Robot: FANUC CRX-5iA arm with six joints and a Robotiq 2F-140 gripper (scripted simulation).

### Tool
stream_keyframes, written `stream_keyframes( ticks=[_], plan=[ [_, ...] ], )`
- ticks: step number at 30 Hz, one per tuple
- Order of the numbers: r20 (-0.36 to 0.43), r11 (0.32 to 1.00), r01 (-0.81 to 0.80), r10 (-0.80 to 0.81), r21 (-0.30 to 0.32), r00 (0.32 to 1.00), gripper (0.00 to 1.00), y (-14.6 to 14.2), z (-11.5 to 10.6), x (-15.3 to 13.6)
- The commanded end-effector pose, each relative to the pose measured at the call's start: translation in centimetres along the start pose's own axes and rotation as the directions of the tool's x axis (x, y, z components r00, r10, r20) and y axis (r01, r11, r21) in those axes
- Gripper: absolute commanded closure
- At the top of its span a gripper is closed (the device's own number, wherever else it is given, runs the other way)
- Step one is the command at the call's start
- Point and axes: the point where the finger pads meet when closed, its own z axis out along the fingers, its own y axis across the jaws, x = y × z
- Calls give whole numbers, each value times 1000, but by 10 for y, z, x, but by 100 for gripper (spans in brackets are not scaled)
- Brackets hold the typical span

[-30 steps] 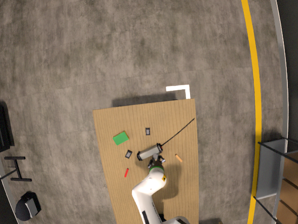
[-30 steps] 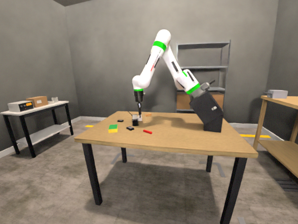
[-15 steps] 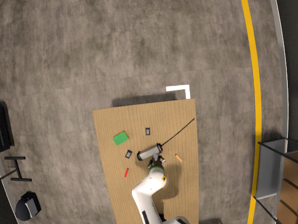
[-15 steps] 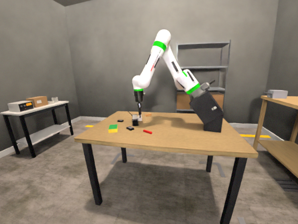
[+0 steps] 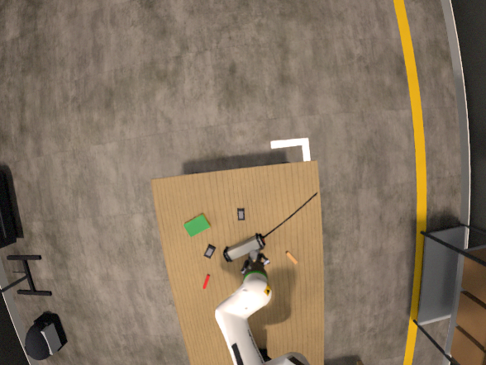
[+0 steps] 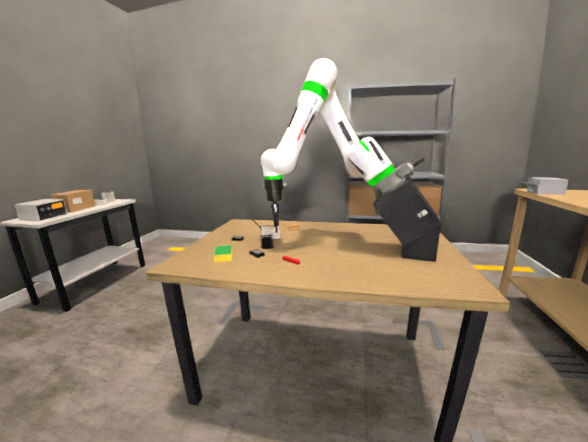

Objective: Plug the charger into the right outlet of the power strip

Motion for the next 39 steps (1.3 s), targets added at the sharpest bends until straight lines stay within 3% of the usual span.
stream_keyframes(
  ticks=[1, 17, 18, 39],
  plan=[
    [-6, 1000, 1, -1, 0, 1000, 90, 0, -1, 3],
    [-6, 1000, 1, -1, -1, 1000, 90, 0, -1, 3],
    [-6, 1000, 1, -1, -1, 1000, 62, 0, -1, 3],
    [-6, 1000, 1, -1, -1, 1000, 62, 0, -1, 3]
  ],
)
